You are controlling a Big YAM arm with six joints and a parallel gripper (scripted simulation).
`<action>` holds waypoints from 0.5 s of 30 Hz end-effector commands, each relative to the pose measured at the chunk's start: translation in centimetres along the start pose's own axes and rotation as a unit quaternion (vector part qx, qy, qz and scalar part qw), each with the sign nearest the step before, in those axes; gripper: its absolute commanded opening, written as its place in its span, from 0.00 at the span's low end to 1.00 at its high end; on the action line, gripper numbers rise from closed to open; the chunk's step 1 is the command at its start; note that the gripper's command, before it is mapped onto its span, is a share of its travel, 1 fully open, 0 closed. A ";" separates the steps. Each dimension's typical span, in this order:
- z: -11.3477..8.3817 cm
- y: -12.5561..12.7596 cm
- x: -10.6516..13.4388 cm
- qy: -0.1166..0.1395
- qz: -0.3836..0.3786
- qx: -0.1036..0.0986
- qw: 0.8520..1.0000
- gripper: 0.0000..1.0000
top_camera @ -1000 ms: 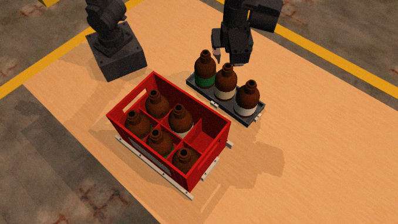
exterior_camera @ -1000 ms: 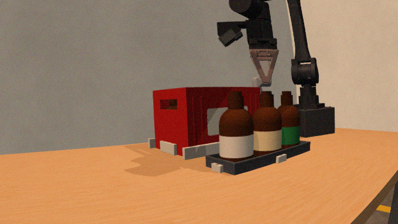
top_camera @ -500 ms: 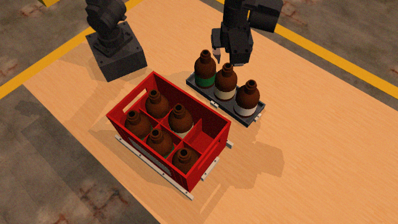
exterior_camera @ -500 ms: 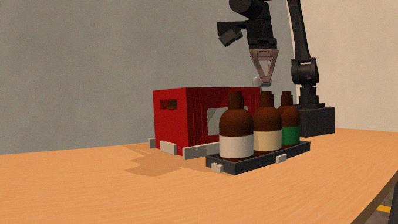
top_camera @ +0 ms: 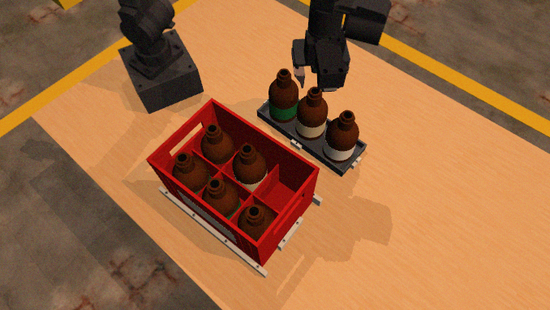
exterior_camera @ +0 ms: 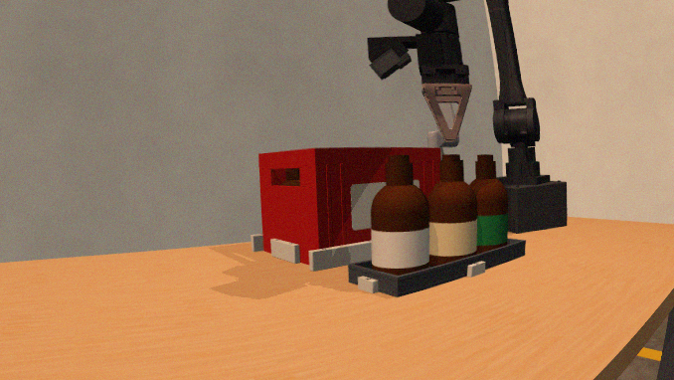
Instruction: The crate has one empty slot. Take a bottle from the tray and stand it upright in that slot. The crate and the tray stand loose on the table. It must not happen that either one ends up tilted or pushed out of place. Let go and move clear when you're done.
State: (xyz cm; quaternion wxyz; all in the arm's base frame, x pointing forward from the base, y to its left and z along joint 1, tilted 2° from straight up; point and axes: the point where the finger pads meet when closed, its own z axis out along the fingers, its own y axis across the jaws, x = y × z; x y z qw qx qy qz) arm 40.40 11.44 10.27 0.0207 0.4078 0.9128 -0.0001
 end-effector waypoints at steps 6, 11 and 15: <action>-0.9 0.6 -1.1 -0.008 0.006 -0.015 1.000 0.61; -1.0 0.7 -1.1 -0.009 0.005 -0.016 1.000 0.61; -1.0 0.7 -1.1 -0.009 0.005 -0.016 1.000 0.61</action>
